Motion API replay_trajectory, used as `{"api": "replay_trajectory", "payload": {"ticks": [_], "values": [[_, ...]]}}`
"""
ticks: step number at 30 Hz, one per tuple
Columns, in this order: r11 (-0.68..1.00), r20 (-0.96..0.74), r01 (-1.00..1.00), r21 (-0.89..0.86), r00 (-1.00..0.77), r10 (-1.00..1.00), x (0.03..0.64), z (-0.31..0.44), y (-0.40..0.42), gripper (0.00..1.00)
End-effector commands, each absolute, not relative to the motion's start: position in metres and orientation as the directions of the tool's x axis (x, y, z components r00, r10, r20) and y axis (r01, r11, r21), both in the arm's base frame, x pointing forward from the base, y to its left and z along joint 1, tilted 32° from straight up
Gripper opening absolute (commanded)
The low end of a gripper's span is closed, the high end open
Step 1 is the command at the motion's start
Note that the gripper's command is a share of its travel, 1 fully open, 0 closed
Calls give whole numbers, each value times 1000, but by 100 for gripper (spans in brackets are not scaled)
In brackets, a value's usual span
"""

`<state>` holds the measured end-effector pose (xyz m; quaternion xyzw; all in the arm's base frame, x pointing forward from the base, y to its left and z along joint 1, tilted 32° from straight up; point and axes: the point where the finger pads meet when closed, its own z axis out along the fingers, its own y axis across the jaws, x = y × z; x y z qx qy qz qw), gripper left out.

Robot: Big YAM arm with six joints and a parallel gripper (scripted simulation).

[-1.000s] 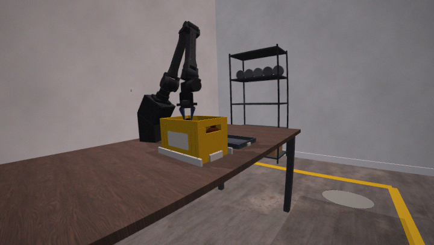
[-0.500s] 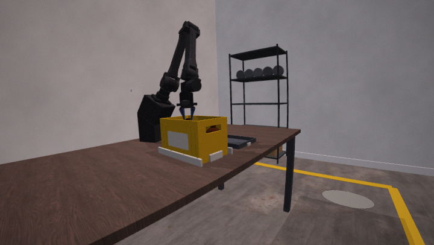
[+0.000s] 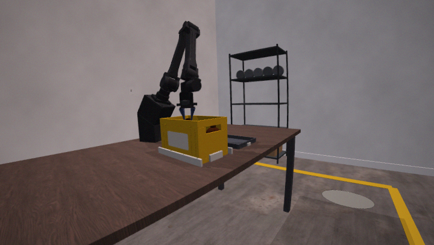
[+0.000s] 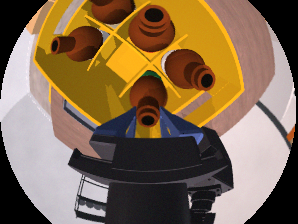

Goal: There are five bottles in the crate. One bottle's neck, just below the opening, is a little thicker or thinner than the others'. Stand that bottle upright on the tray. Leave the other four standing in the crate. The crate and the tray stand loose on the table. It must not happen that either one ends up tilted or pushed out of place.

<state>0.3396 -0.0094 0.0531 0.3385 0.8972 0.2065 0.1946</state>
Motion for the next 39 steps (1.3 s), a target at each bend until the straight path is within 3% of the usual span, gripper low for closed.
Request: {"api": "replay_trajectory", "payload": {"ticks": [1,27,28,39], "values": [[687,-196,530,497,-703,684,339,45,-6,0],[687,-196,530,497,-703,684,339,45,-6,0],[687,-196,530,497,-703,684,339,45,-6,61],[687,-196,530,497,-703,684,339,45,-6,61]]}}
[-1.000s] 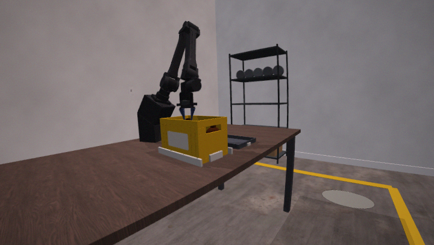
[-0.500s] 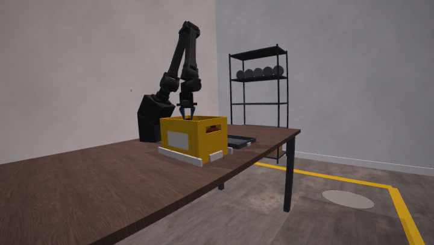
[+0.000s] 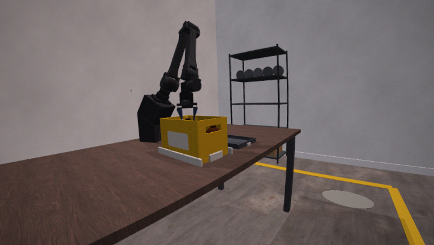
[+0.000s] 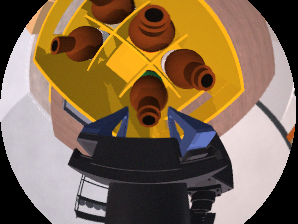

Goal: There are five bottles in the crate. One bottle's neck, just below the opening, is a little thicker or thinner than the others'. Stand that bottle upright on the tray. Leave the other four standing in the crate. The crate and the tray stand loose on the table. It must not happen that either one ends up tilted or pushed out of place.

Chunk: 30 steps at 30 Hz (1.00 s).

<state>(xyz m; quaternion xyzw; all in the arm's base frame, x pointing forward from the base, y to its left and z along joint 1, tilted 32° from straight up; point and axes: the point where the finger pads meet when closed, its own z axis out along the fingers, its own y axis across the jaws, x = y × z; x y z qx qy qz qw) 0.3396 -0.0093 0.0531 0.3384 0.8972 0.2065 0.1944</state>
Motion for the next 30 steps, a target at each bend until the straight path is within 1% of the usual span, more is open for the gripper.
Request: {"api": "replay_trajectory", "payload": {"ticks": [1,30], "values": [[687,-196,530,497,-703,684,339,45,-6,61],[685,-182,540,488,-705,686,335,45,-8,61]]}}
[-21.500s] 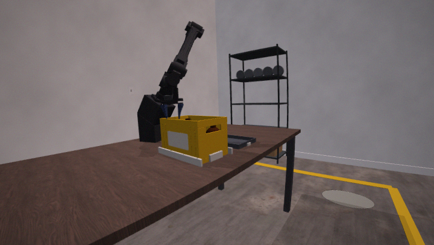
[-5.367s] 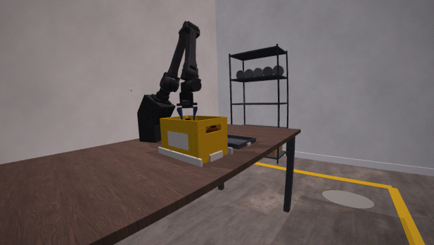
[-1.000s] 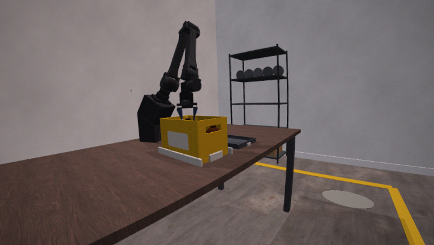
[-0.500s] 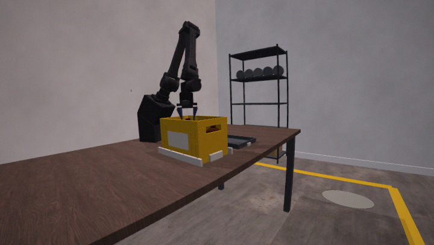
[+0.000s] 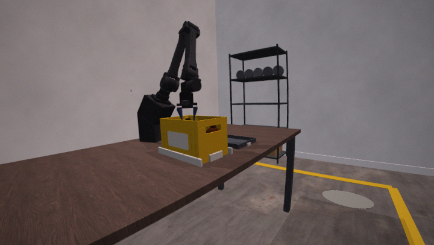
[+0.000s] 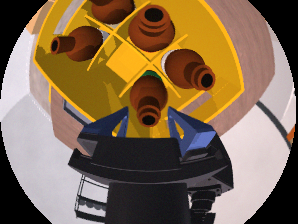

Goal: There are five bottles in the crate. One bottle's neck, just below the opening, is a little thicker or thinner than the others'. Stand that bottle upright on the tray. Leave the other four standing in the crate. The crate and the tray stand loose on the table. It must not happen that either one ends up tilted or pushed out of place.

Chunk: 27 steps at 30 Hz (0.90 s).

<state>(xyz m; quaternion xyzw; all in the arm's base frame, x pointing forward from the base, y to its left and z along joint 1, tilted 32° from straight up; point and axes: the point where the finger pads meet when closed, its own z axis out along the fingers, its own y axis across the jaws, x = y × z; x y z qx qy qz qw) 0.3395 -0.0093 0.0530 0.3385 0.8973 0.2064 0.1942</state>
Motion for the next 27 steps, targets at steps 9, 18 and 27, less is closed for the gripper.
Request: {"api": "replay_trajectory", "payload": {"ticks": [9,18,27], "values": [[689,-234,514,511,-688,687,342,79,-19,61],[690,-237,513,511,-687,686,332,100,-24,61],[692,-243,510,511,-686,686,317,128,-32,61]]}}
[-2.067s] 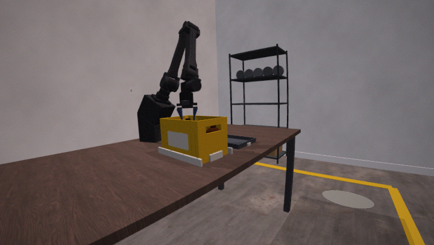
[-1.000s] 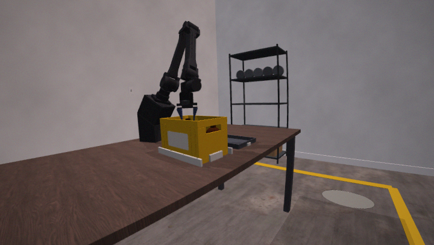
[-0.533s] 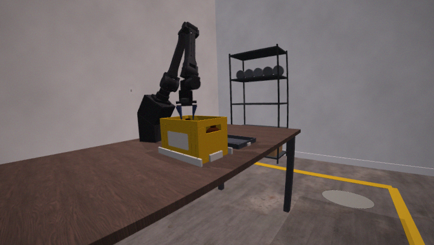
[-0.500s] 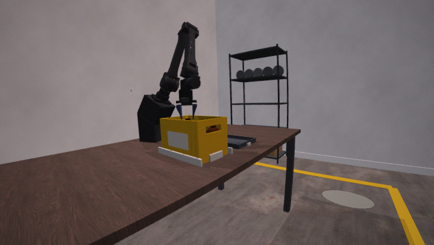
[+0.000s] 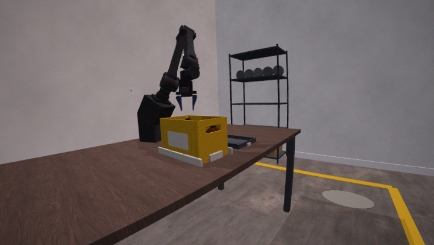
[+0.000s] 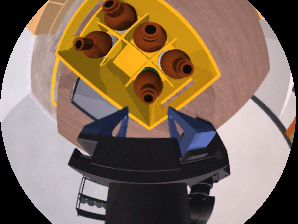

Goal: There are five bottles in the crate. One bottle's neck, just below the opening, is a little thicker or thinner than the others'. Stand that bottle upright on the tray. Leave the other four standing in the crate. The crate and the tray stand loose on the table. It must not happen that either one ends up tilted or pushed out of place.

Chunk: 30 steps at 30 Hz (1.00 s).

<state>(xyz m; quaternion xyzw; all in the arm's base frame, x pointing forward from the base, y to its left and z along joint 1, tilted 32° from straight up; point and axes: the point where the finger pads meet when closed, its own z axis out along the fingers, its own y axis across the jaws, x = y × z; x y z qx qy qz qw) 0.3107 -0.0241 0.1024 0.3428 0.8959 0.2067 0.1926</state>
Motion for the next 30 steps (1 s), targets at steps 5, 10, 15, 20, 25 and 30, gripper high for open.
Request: {"api": "replay_trajectory", "payload": {"ticks": [5,10,15,20,25,30], "values": [[692,-244,510,511,-686,685,313,135,-34,61],[693,-245,510,510,-686,685,309,142,-36,61],[694,-230,514,505,-694,682,305,136,-33,61],[688,-221,522,504,-693,687,305,134,-33,0],[688,-221,521,504,-693,687,305,134,-33,0],[688,-221,521,504,-693,687,305,134,-33,0]]}}
